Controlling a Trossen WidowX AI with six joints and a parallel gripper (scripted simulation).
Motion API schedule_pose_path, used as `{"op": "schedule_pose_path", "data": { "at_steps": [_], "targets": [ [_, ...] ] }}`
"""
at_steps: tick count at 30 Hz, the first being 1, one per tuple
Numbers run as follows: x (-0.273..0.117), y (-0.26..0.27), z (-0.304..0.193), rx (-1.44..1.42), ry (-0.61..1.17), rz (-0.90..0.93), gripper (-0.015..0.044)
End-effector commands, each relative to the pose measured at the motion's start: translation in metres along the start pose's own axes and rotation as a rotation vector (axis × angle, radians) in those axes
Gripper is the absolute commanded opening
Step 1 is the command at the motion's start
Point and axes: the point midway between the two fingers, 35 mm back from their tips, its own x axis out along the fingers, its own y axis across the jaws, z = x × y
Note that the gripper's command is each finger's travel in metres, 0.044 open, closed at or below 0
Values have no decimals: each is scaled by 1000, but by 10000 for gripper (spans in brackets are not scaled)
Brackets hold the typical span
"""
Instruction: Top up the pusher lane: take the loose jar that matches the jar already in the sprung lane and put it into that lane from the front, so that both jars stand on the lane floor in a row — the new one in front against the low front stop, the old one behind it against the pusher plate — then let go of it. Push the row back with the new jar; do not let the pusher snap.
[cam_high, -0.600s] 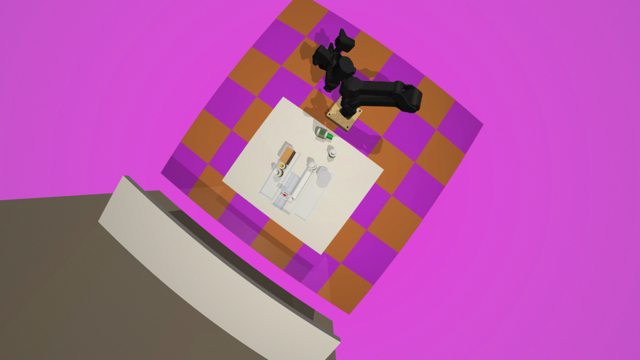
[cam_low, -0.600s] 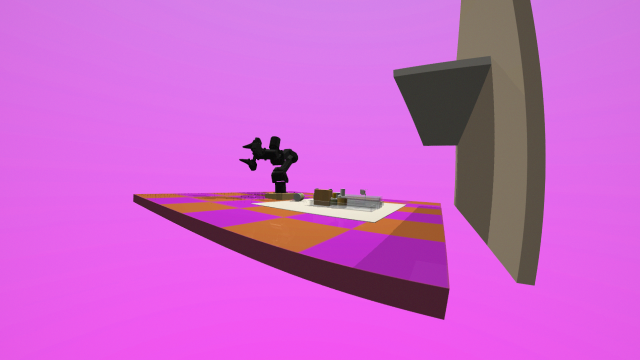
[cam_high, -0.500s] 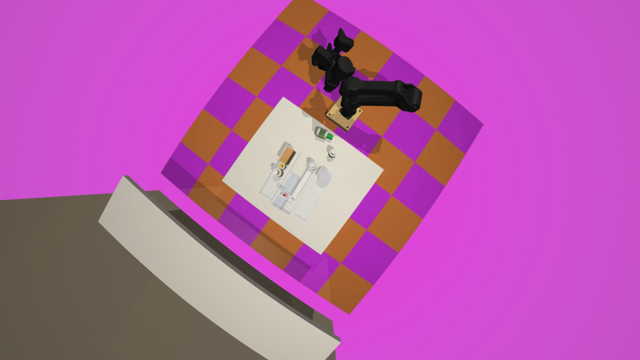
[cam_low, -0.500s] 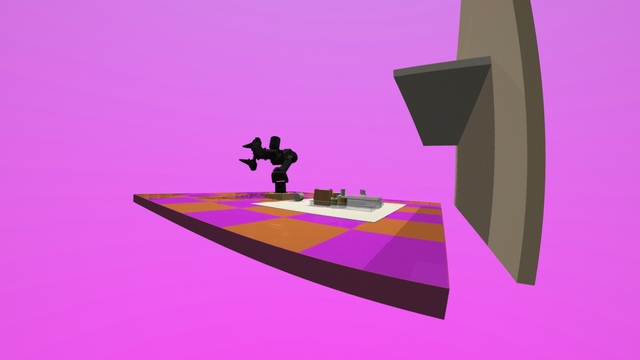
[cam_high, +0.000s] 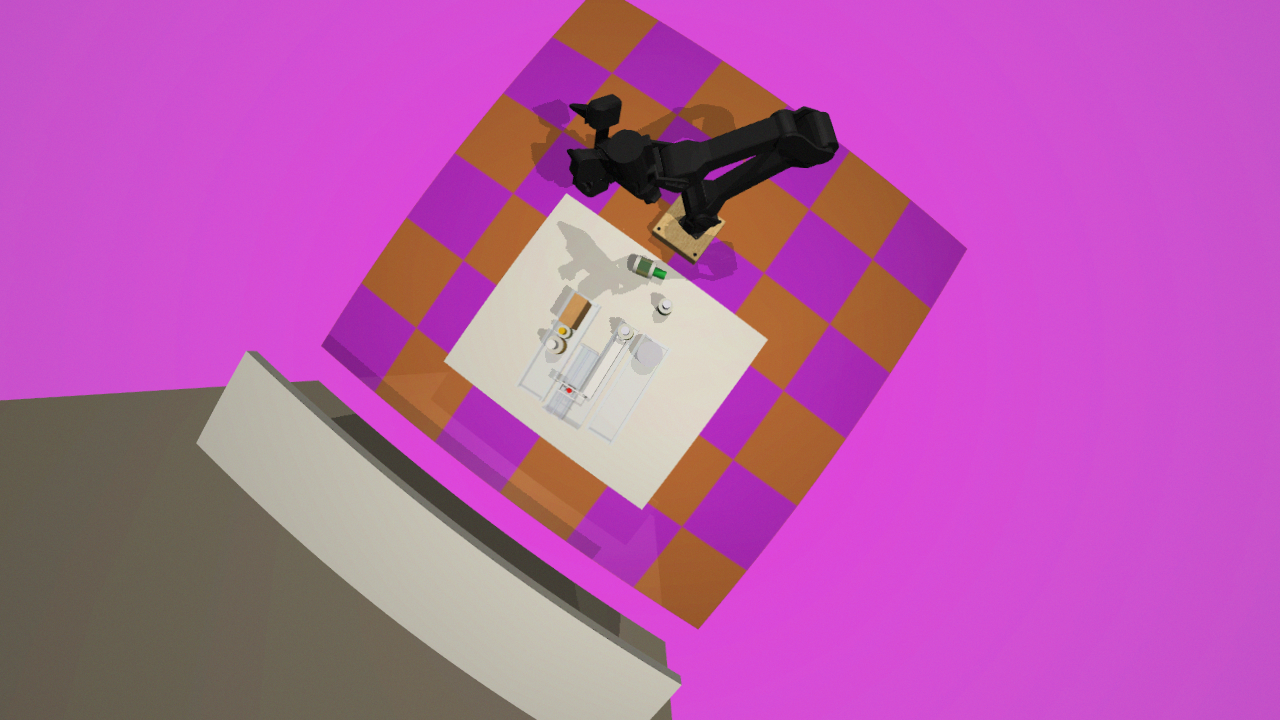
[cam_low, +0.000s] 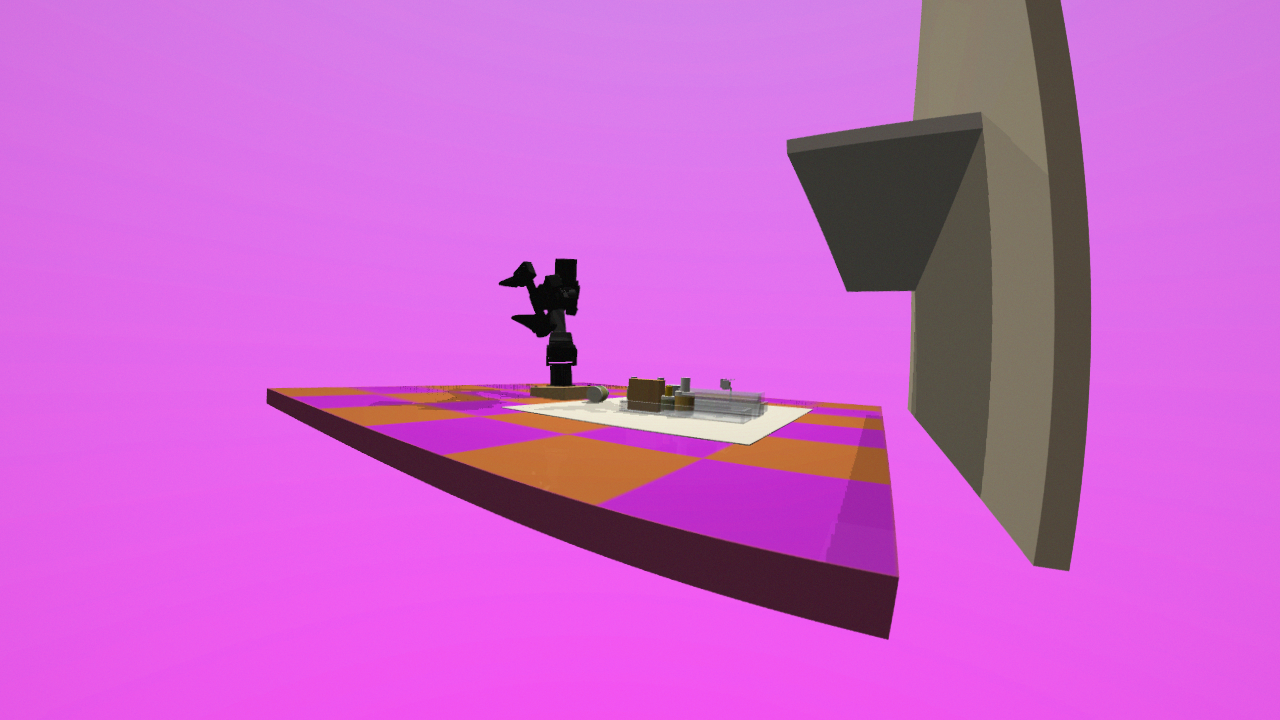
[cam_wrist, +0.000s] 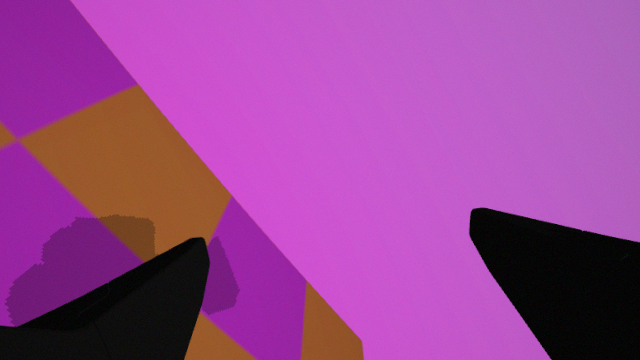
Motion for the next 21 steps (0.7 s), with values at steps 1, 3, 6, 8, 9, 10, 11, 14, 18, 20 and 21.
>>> {"op": "schedule_pose_path", "data": {
  "at_steps": [1, 3, 6, 8, 9, 10, 11, 14, 18, 20, 21],
  "targets": [
    [-25, 55, 55, -4, -176, 301, 440],
    [-41, 75, 70, -11, -221, 418, 440],
    [-70, 104, 87, -28, -264, 597, 440],
    [-92, 122, 94, -46, -276, 716, 440],
    [-104, 130, 96, -57, -276, 774, 440],
    [-116, 138, 98, -70, -273, 832, 440],
    [-129, 146, 98, -84, -267, 889, 440],
    [-168, 165, 94, -136, -224, 1052, 440],
    [-219, 181, 79, -227, -118, 1234, 440],
    [-244, 185, 67, -280, -46, 1306, 440],
    [-256, 185, 60, -308, -6, 1336, 440]
  ]
}}
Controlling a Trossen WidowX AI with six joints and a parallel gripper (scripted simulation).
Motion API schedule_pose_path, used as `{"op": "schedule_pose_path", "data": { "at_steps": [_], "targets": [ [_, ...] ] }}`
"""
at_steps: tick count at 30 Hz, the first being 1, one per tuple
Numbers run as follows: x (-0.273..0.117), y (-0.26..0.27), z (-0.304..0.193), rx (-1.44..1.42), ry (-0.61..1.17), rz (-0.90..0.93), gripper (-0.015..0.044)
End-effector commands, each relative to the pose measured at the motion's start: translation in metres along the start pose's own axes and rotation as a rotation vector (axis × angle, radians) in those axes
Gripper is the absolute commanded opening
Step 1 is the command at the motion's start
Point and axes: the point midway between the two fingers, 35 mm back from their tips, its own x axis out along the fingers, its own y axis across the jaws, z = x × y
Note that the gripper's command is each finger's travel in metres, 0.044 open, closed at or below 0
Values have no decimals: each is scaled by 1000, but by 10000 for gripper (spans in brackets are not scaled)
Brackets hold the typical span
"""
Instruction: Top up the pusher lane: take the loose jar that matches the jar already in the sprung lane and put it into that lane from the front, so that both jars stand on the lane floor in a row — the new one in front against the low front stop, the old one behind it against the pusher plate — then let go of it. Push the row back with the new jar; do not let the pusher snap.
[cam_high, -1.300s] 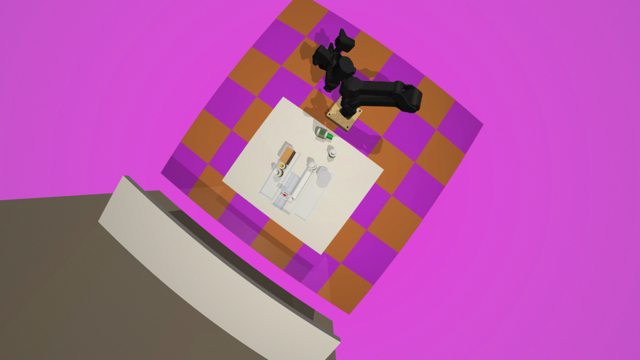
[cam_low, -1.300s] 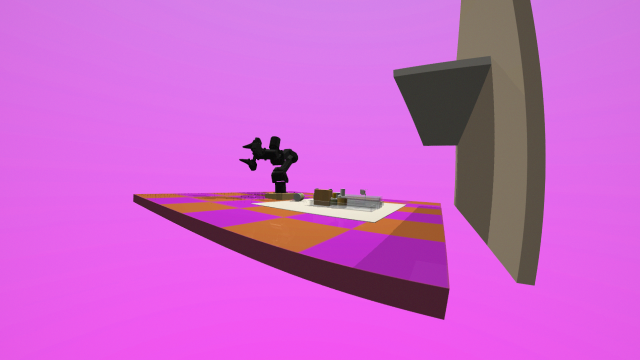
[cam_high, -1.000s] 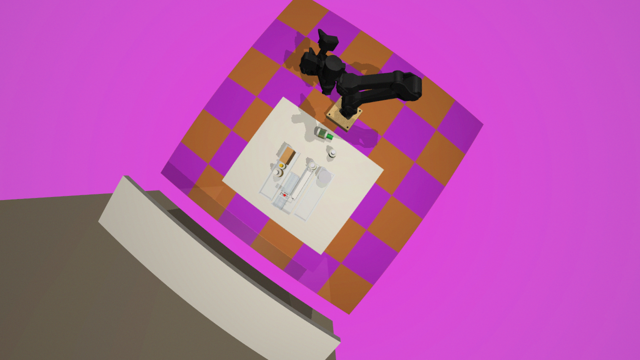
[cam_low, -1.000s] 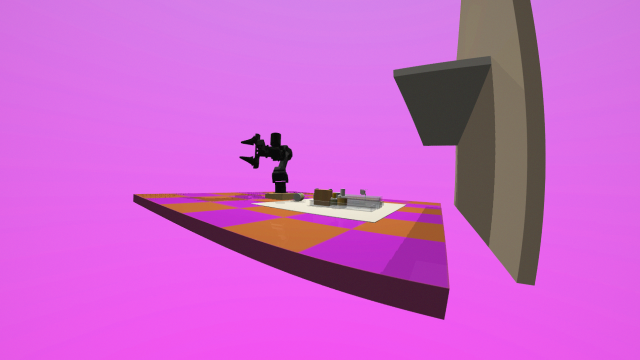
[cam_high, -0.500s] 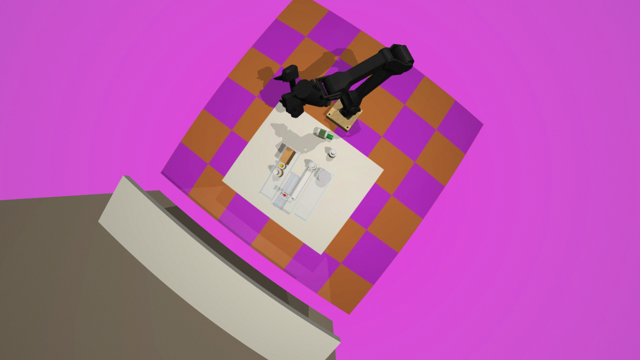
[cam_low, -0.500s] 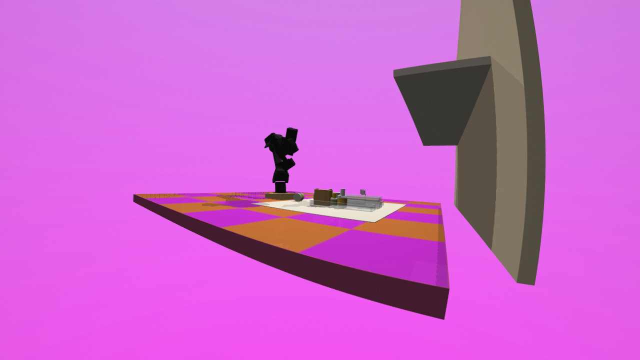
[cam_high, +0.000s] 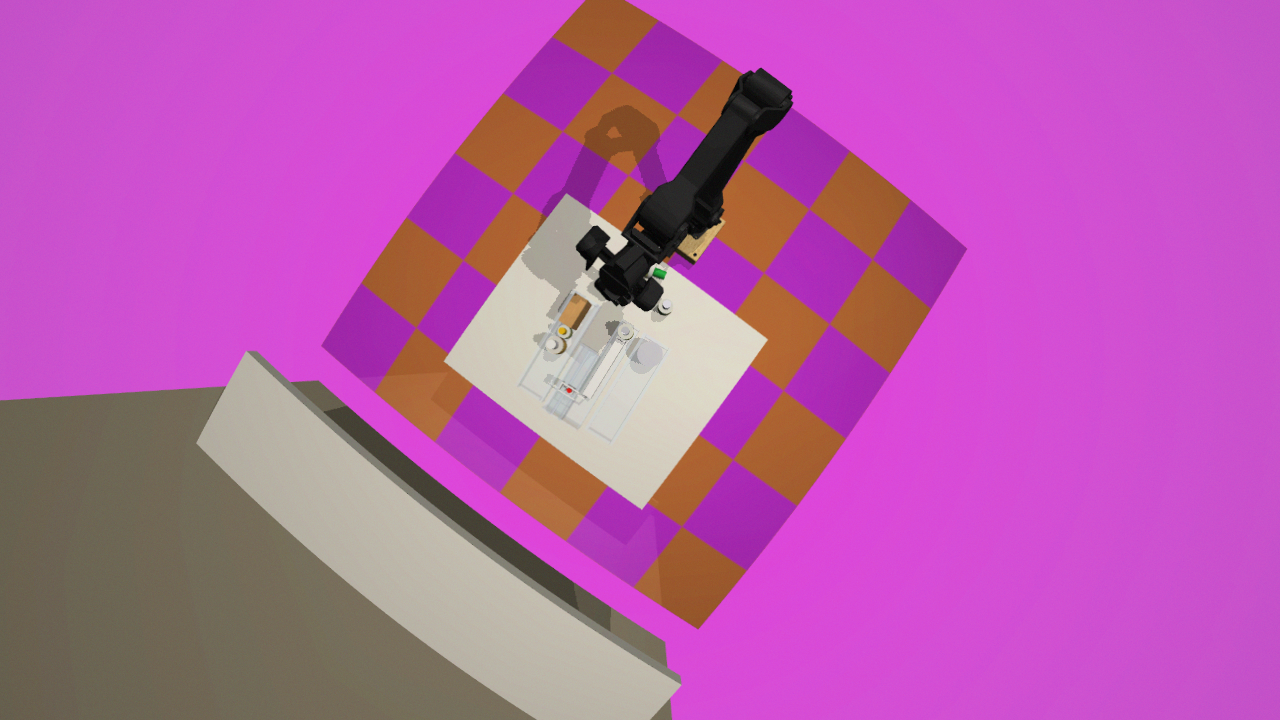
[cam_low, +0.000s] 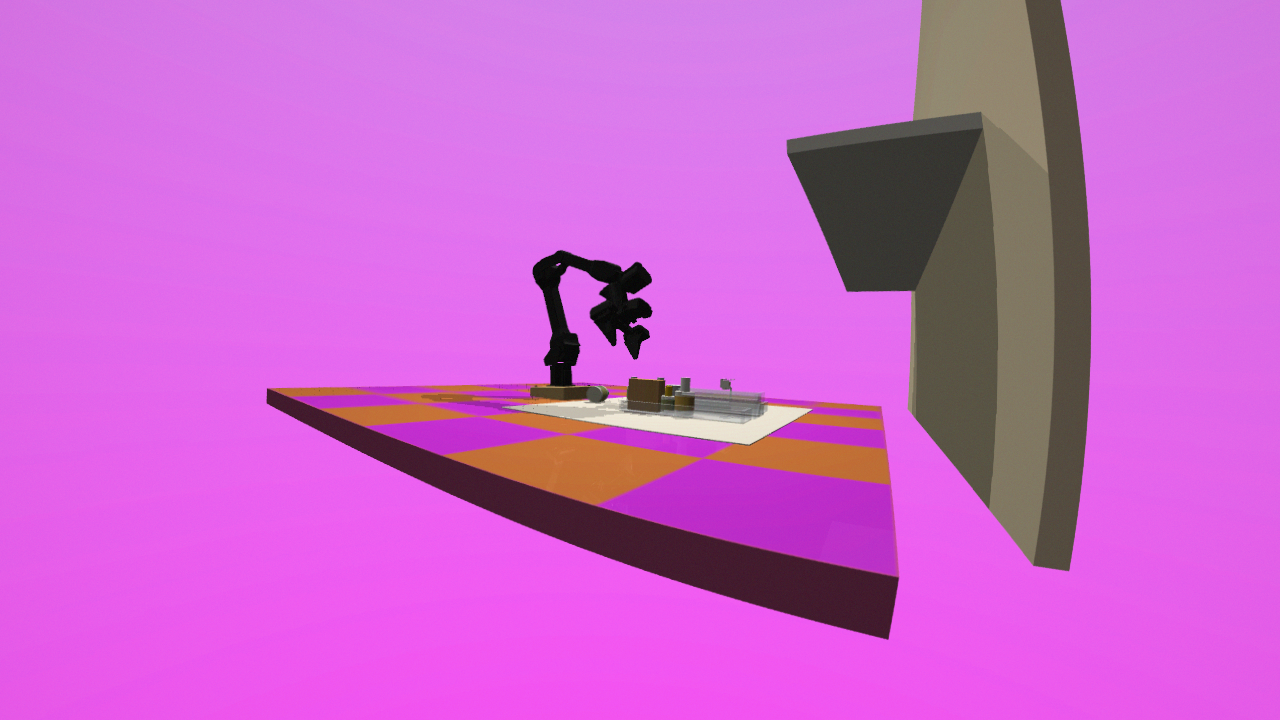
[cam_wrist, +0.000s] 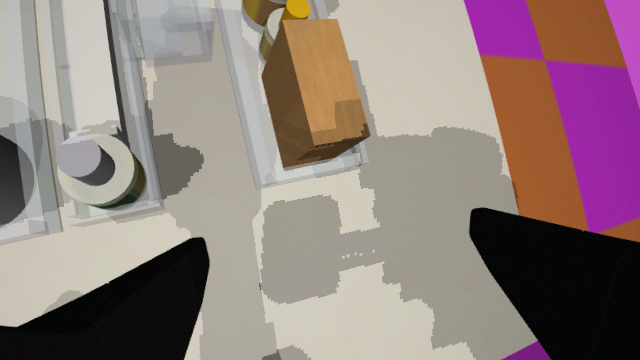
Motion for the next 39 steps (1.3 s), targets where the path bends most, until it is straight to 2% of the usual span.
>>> {"op": "schedule_pose_path", "data": {
  "at_steps": [1, 4, 6, 16, 21, 39],
  "targets": [
    [-19, 76, -14, -1, 219, 237, 440],
    [-37, 107, -31, 2, 393, 323, 440],
    [-43, 114, -36, 4, 444, 339, 440],
    [-43, 116, -35, 4, 446, 340, 440],
    [-12, 128, -51, 4, 446, 340, 440],
    [6, 136, -59, 4, 446, 340, 440]
  ]
}}
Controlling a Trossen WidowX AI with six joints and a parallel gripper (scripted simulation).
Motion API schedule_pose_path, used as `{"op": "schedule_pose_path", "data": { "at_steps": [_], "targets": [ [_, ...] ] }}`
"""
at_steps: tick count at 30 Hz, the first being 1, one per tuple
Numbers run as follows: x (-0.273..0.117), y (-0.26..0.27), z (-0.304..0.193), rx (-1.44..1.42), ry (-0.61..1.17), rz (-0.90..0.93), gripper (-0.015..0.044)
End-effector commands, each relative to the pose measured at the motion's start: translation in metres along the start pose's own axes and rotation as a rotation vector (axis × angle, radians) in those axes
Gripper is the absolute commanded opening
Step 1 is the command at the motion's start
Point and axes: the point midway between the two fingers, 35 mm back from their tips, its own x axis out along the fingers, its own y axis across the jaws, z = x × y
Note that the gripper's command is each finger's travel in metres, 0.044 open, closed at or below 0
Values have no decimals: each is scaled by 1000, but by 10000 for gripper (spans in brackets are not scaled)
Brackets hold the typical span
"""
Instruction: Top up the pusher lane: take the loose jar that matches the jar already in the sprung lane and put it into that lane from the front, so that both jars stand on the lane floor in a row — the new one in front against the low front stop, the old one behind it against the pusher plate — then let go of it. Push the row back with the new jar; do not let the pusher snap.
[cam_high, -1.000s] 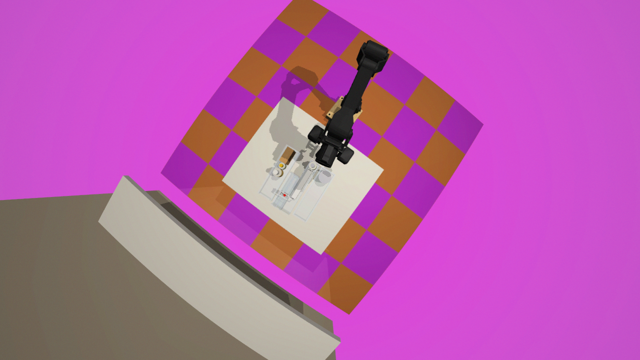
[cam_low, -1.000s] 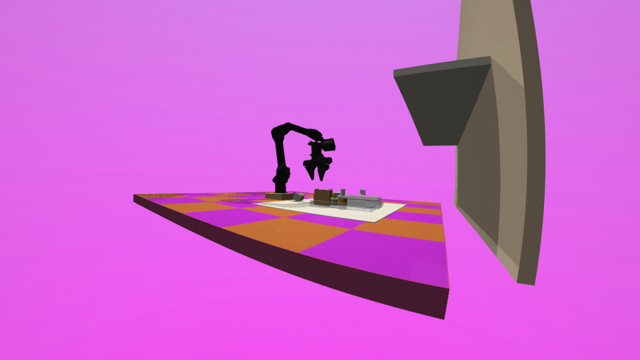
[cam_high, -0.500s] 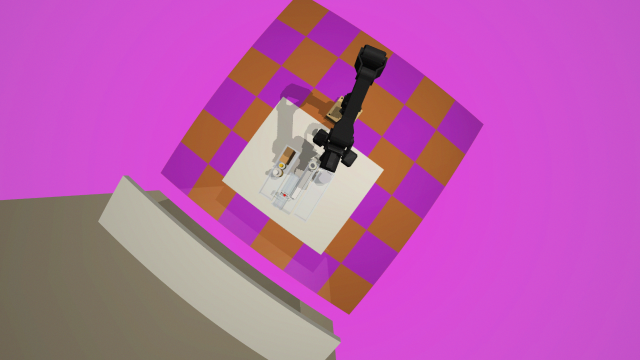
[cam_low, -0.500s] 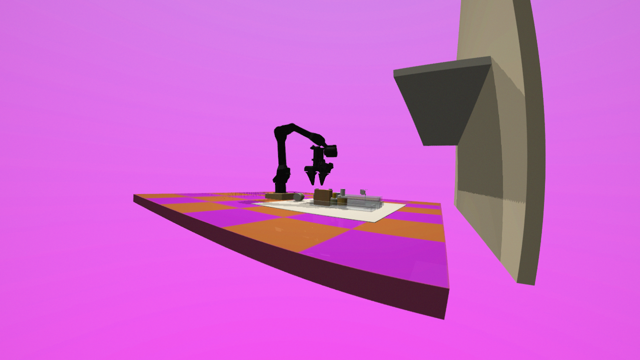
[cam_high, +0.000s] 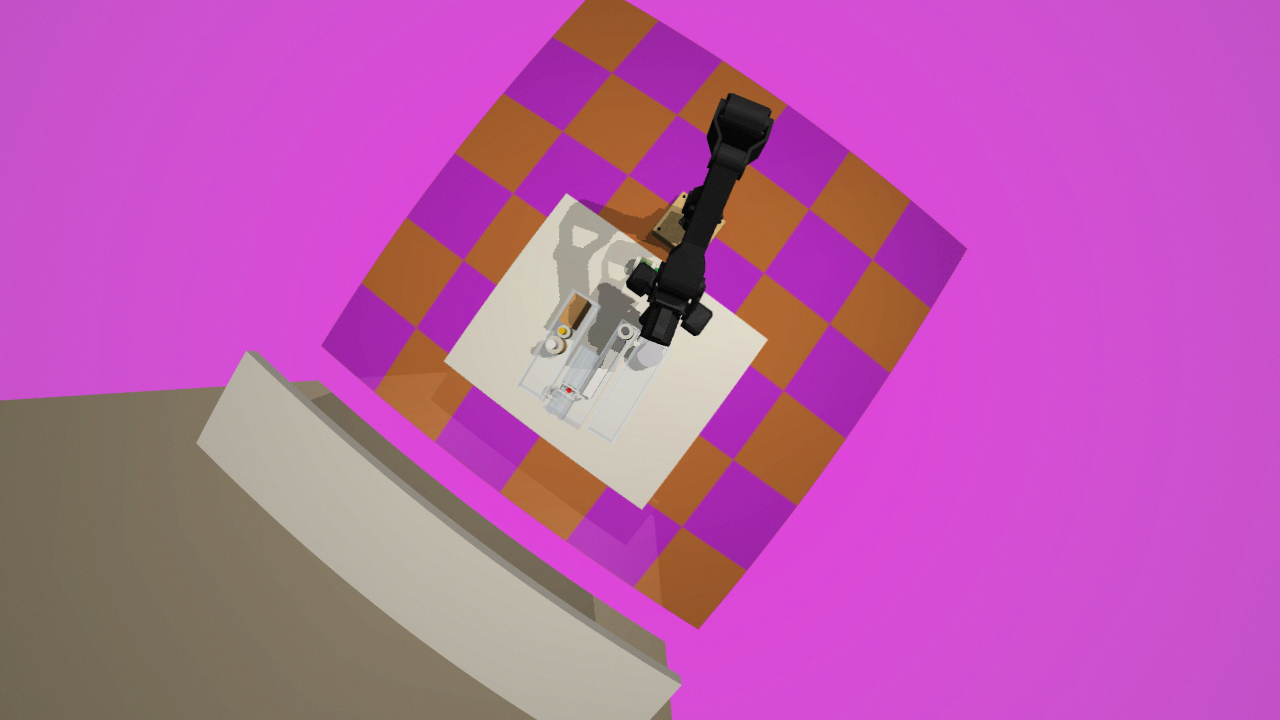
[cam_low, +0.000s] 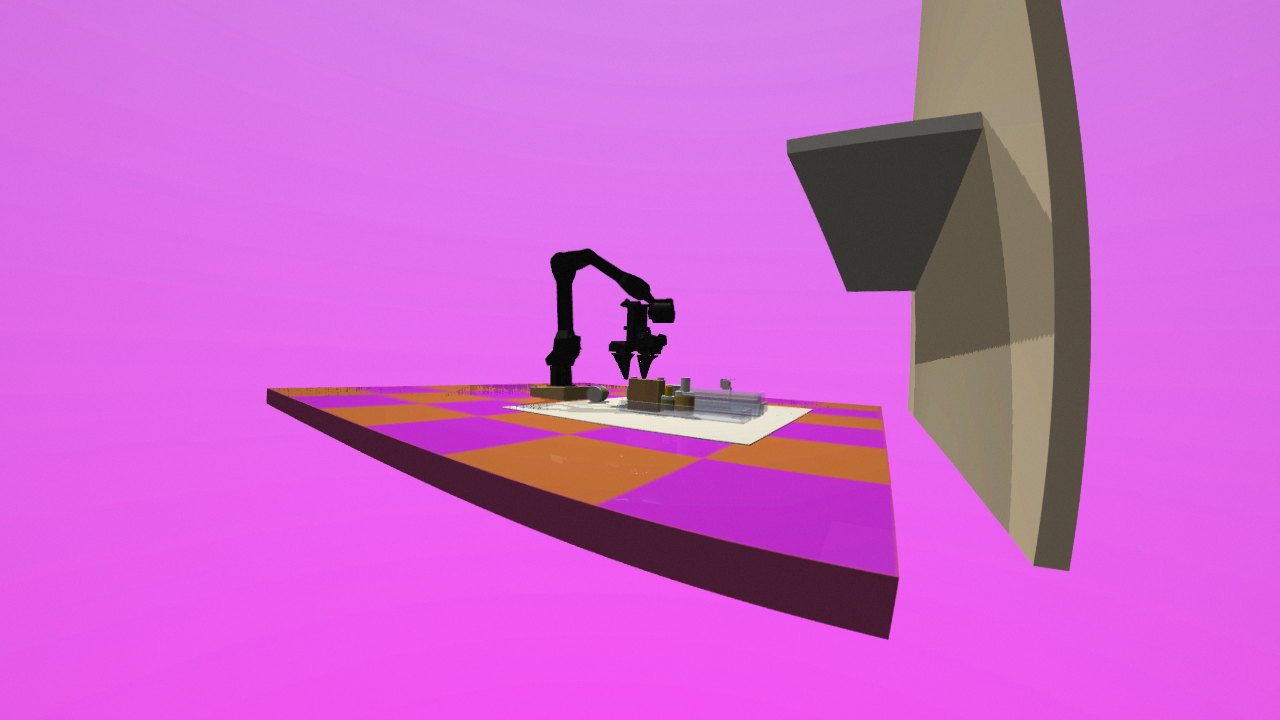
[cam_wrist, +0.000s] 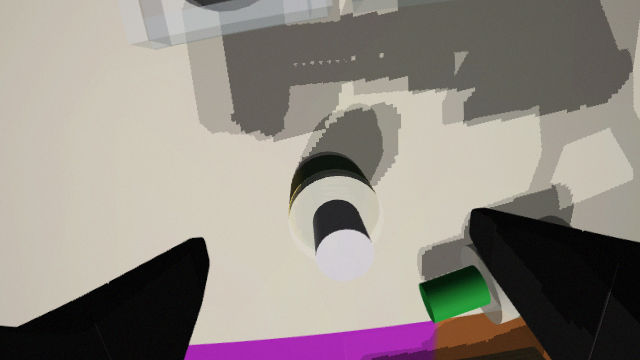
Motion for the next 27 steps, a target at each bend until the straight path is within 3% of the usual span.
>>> {"op": "schedule_pose_path", "data": {
  "at_steps": [1, 21, 27],
  "targets": [
    [9, 0, -3, 5, 18, -1, 440],
    [37, 0, -4, 5, 18, -1, 440],
    [37, 0, -4, 5, 18, -1, 282]
  ]
}}
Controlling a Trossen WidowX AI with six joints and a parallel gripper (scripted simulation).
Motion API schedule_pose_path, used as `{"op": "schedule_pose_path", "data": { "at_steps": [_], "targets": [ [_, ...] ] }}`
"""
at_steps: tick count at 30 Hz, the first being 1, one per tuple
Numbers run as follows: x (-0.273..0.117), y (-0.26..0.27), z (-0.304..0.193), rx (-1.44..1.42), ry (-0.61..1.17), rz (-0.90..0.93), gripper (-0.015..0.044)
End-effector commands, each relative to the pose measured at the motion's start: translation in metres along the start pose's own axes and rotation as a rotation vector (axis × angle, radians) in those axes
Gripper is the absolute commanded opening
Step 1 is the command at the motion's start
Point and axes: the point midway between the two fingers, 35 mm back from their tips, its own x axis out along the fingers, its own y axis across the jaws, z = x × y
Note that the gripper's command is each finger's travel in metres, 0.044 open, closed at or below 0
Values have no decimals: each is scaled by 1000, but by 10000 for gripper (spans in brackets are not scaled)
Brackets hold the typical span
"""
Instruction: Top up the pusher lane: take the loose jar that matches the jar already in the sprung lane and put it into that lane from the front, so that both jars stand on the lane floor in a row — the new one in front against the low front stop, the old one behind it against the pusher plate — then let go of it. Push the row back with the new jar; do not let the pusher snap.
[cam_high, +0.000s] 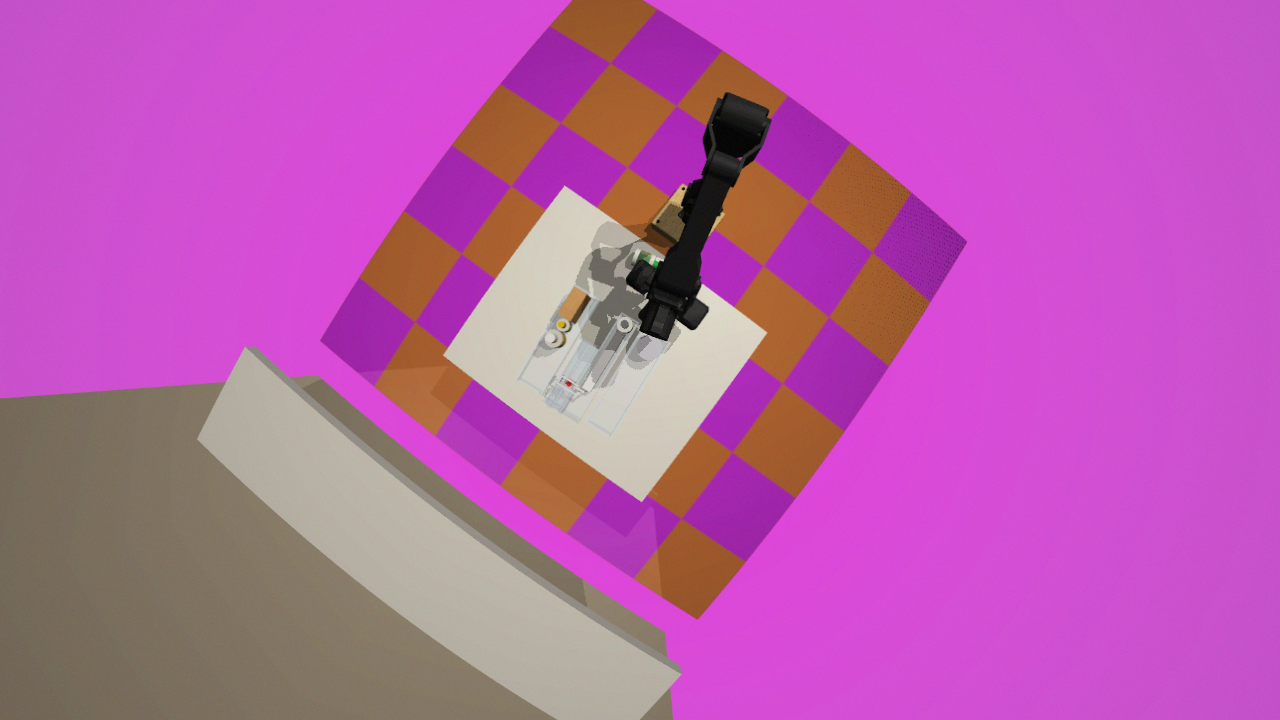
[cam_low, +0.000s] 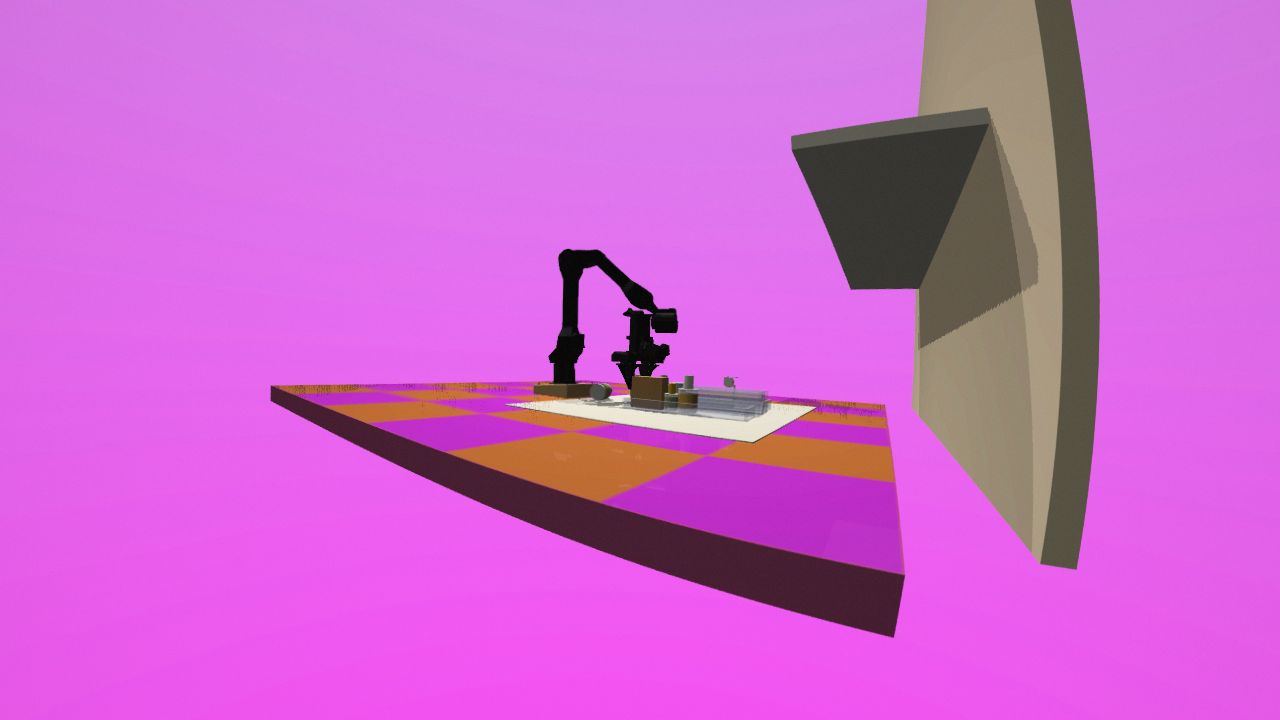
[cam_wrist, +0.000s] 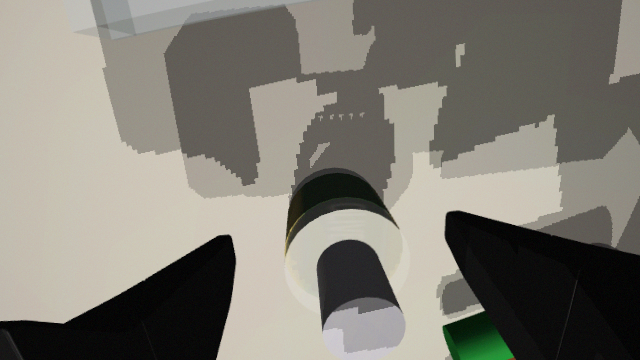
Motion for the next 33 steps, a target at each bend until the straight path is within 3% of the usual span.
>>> {"op": "schedule_pose_path", "data": {
  "at_steps": [1, 5, 11, 15, 33],
  "targets": [
    [4, 0, -3, 5, 13, 0, 256],
    [4, 0, -3, 5, 13, 0, 151],
    [4, 0, -3, 5, 13, 0, 111],
    [-4, 1, -1, 5, 13, 0, 6],
    [-100, 6, -3, 5, 13, 0, 0]
  ]
}}
